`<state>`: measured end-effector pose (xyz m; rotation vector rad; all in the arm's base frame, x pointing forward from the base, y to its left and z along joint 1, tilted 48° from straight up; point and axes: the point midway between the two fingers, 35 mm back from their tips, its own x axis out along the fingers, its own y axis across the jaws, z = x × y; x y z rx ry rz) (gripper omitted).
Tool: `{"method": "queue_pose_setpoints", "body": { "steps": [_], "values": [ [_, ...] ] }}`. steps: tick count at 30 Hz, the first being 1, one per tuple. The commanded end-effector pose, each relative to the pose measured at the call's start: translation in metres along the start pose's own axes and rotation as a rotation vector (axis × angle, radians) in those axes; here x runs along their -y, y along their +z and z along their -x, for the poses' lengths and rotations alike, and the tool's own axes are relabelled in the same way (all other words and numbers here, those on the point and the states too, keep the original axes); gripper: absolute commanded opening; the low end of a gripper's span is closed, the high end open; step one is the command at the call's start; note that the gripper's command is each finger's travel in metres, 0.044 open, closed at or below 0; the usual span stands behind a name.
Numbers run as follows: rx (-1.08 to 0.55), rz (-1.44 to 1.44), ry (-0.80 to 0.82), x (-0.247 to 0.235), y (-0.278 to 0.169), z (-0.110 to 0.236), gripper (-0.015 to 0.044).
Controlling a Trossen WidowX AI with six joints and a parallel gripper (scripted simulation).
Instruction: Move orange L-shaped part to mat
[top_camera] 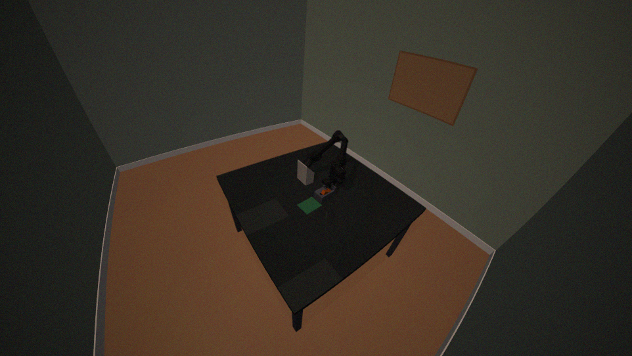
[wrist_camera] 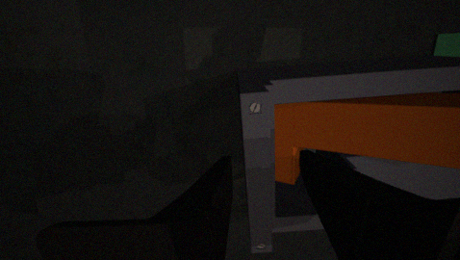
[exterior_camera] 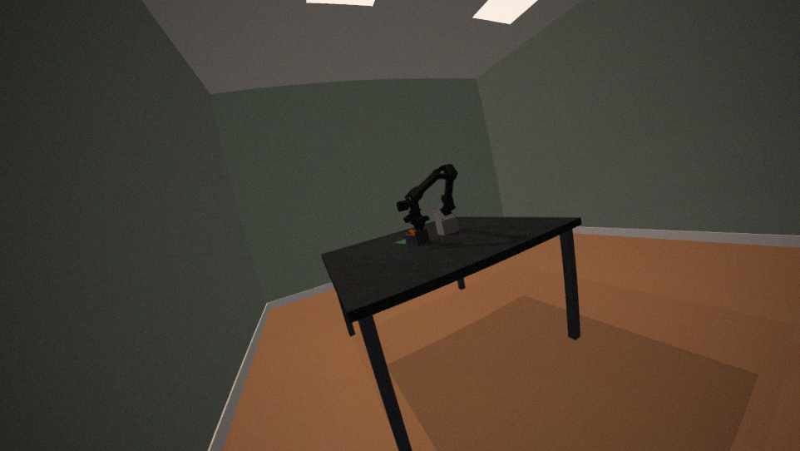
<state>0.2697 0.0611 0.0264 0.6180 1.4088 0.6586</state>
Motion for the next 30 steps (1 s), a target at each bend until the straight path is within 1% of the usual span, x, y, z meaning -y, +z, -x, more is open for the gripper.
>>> {"method": "queue_pose_setpoints", "body": {
  "steps": [1,22,30],
  "values": [
    [-0.001,-0.003,0.007,-0.001,-0.001,-0.005,0.0180],
    [-0.001,-0.004,0.009,-0.002,-0.001,-0.037,0.0180],
    [-0.001,-0.004,0.009,-0.002,-0.001,-0.038,0.0180]
  ]
}}
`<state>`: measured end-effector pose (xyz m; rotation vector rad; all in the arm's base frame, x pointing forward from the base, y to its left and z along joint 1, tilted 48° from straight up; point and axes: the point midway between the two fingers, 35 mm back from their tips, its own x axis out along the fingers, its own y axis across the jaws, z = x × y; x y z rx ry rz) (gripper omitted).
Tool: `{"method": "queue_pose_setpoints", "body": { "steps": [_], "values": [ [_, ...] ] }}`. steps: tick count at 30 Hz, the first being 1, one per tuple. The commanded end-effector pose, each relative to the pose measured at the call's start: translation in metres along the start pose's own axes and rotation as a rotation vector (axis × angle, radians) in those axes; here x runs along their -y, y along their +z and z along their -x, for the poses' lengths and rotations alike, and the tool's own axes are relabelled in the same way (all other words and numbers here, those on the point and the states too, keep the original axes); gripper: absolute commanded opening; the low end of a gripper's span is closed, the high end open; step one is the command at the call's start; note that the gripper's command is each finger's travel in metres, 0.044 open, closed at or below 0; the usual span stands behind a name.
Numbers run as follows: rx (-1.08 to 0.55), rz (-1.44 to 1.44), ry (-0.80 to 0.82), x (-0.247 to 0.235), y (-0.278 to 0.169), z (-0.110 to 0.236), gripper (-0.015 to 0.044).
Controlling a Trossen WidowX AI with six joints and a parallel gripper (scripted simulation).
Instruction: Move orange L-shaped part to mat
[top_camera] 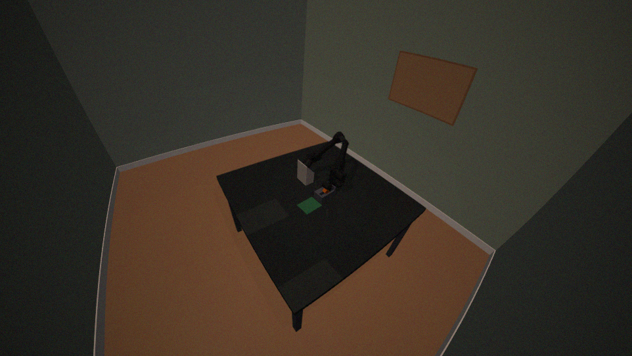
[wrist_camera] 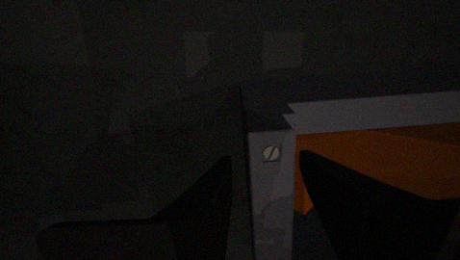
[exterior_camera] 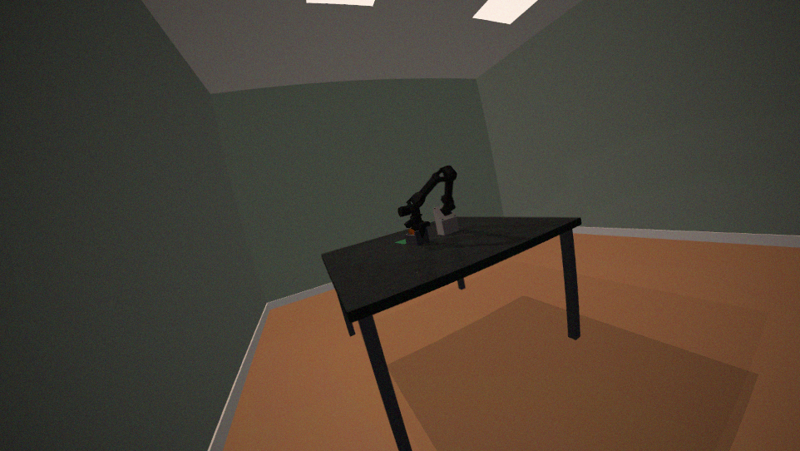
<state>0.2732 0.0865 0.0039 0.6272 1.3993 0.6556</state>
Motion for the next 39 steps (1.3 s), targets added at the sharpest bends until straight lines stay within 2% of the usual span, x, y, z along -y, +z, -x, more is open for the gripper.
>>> {"method": "queue_pose_setpoints", "body": {
  "steps": [1,23,26,32,39],
  "values": [
    [-0.012,0.000,0.004,-0.001,-0.003,-0.004,0.0180],
    [-0.012,0.000,0.002,-0.012,-0.002,0.014,0.0180],
    [-0.011,0.000,-0.006,-0.008,0.001,0.034,0.0180],
    [-0.013,0.000,-0.003,0.000,-0.001,0.104,0.0180],
    [0.009,-0.005,-0.004,0.001,0.002,0.104,0.0180]
  ]
}}
